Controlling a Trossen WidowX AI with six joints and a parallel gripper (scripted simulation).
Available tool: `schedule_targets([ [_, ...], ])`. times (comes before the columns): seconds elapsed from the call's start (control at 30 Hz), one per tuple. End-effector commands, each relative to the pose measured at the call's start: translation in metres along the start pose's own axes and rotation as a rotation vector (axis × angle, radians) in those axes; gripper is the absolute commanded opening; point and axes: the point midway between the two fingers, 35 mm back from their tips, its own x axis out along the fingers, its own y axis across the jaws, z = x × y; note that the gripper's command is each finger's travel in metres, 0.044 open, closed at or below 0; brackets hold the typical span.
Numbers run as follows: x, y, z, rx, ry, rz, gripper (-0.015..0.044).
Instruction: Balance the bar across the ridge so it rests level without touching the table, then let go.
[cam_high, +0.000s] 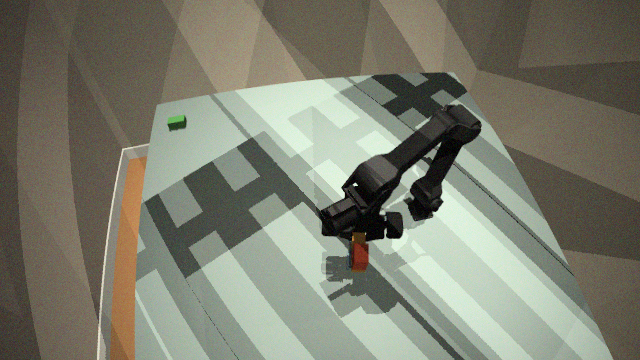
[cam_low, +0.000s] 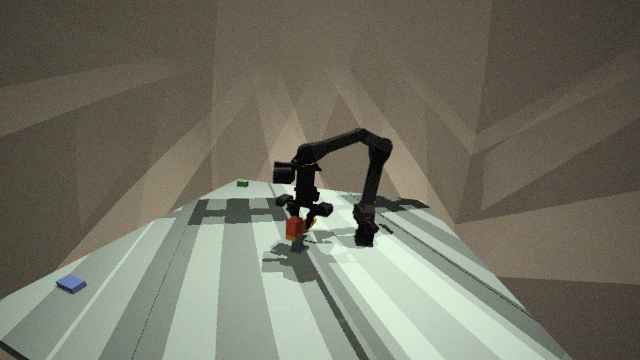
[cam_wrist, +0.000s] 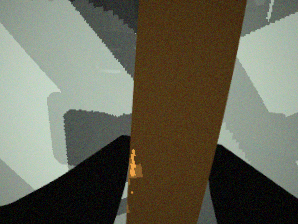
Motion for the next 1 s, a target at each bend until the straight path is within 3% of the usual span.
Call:
schedule_targets([
  [0.0, 0.0, 0.0, 0.0, 0.0, 0.0, 0.0, 0.017],
  [0.97, 0.0, 0.0, 0.0, 0.0, 0.0, 0.0, 0.0185],
])
